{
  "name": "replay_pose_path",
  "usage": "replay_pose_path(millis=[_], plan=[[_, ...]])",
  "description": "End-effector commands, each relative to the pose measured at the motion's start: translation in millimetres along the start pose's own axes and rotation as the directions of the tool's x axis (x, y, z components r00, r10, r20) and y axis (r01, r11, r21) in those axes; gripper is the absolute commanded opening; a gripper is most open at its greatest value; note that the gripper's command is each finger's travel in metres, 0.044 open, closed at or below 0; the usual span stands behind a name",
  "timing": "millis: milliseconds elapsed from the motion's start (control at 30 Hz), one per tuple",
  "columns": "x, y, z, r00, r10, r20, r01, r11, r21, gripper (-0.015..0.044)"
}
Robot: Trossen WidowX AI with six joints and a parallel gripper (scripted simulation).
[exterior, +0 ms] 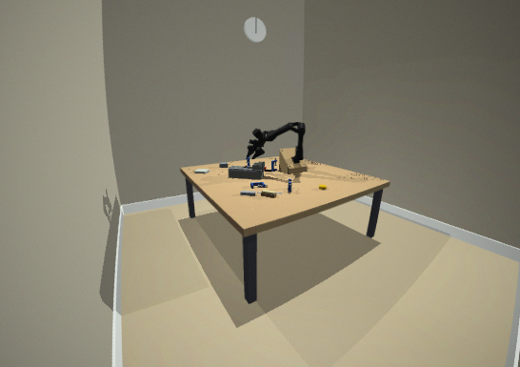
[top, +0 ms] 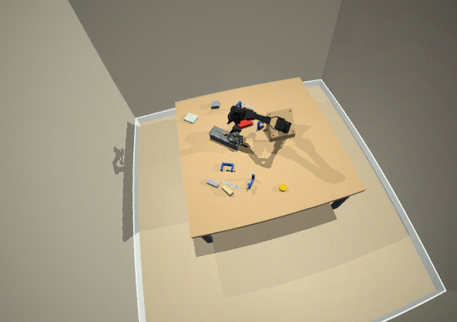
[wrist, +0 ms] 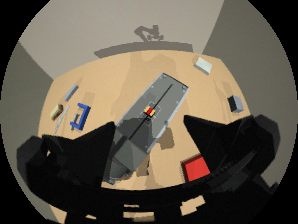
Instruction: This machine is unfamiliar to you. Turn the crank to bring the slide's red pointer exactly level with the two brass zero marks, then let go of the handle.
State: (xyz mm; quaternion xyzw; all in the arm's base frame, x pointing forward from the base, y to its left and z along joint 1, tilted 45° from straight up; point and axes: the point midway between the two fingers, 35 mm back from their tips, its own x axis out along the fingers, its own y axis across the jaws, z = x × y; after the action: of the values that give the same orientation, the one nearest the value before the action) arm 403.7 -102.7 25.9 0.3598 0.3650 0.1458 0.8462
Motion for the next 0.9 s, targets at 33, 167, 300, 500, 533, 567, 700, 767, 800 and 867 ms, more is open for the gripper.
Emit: replay_pose_path(millis=[33,167,300,500,533,567,700,767,800,867], plan=[[0.5,-1.1,-2.3,1.0,-0.004,-0.003,0.005,1.0,0.008,0.044],[0.5,-1.1,-2.3,1.0,-0.004,-0.003,0.005,1.0,0.008,0.0361],[0.5,-1.1,-2.3,1.0,-0.004,-0.003,0.005,1.0,0.008,0.0256],[0.5,-1.1,-2.3,1.0,-0.004,-0.003,0.005,1.0,0.008,0.0099],[0.5,-1.1,-2.3,1.0,-0.004,-0.003,0.005,1.0,0.008,0.0072],[0.5,-1.1,-2.3,1.0,-0.004,-0.003,0.005,1.0,0.008,0.0046],[0.5,-1.1,-2.3,1.0,-0.004,-0.003,0.005,1.0,0.008,0.0],[0.5,-1.1,-2.3,1.0,-0.004,-0.003,0.005,1.0,0.008,0.0],[0.5,-1.1,-2.3,1.0,-0.004,-0.003,0.005,1.0,0.008,0.0],[0.5,-1.1,-2.3,1.0,-0.004,-0.003,0.005,1.0,0.008,0.0]])
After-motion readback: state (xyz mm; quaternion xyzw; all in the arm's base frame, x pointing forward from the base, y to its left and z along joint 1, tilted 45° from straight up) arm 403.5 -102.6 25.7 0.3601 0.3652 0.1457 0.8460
